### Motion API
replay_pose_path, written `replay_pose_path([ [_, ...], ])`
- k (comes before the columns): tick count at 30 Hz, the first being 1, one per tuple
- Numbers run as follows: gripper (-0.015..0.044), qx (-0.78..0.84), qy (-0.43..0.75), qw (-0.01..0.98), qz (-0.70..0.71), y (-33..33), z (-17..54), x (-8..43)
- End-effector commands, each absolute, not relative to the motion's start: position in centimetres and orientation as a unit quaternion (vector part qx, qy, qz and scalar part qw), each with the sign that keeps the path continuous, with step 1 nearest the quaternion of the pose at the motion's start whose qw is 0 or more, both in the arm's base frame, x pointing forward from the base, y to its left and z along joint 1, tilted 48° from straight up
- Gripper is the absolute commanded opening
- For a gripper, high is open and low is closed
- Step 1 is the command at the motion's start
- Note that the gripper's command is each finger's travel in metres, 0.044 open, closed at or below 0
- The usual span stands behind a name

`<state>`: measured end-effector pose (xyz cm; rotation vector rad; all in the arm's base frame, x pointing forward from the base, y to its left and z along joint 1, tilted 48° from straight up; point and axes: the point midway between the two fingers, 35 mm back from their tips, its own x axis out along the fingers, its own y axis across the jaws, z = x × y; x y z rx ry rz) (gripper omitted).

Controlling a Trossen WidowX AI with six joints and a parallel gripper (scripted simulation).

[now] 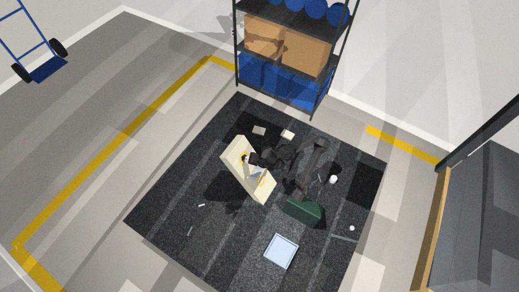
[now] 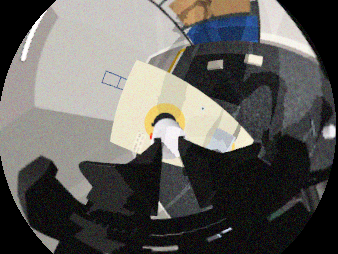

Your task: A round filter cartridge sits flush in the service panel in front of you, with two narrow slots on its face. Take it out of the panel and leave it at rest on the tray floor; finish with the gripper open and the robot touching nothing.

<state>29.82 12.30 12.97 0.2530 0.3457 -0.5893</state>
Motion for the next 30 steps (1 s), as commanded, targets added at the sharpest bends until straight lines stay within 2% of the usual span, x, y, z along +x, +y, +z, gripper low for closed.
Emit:
replay_pose_path([
  [1, 0.0000, 0.130, 0.162, 0.935, -0.288, 12.5, 13.5, 29.6],
  [27, 0.0000, 0.129, 0.162, 0.935, -0.288, 7.7, 8.9, 25.6],
  [30, 0.0079, 0.128, 0.166, 0.934, -0.289, 8.1, 9.1, 25.9],
])
